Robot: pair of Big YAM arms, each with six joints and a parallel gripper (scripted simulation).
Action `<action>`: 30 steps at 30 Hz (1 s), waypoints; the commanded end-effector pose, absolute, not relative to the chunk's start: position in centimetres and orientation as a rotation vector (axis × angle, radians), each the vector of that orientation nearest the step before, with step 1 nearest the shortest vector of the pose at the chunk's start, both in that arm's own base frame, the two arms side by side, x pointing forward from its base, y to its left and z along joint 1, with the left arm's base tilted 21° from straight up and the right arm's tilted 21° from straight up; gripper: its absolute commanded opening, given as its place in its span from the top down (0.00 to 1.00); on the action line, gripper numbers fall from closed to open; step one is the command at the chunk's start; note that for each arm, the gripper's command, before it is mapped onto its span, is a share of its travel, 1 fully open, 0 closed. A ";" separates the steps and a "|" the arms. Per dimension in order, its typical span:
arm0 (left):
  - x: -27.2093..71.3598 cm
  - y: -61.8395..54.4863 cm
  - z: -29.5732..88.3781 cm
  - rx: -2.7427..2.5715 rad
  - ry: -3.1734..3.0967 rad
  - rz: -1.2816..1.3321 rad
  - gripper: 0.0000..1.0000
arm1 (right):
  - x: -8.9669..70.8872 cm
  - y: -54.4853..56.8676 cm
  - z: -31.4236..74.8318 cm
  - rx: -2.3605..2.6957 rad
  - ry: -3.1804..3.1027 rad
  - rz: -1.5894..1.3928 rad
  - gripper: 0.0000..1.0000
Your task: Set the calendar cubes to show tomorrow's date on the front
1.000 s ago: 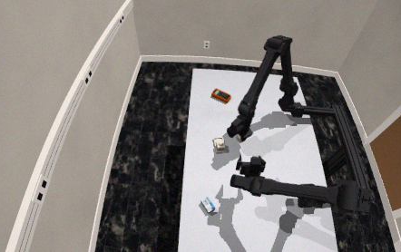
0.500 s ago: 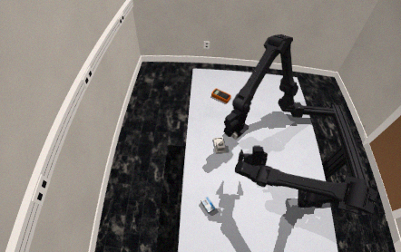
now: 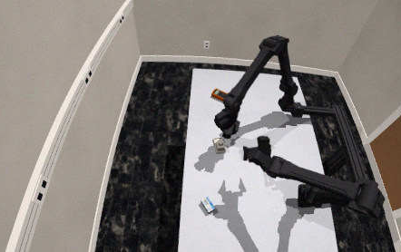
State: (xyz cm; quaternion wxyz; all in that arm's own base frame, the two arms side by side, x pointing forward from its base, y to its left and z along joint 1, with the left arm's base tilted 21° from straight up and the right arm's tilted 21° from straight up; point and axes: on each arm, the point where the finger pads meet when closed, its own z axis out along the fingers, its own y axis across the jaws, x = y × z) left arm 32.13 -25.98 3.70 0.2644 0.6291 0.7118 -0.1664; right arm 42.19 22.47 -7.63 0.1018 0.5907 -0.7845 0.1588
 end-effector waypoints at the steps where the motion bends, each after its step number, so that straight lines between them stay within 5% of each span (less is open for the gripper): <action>1: 32.0 -27.6 5.7 1.569 1.962 -0.382 0.00 | 45.6 22.7 -7.3 2.031 -2.043 0.399 0.59; 30: 30.8 -30.9 12.3 1.040 1.939 -0.144 0.00 | 46.8 20.8 -10.3 2.170 -1.845 0.359 0.59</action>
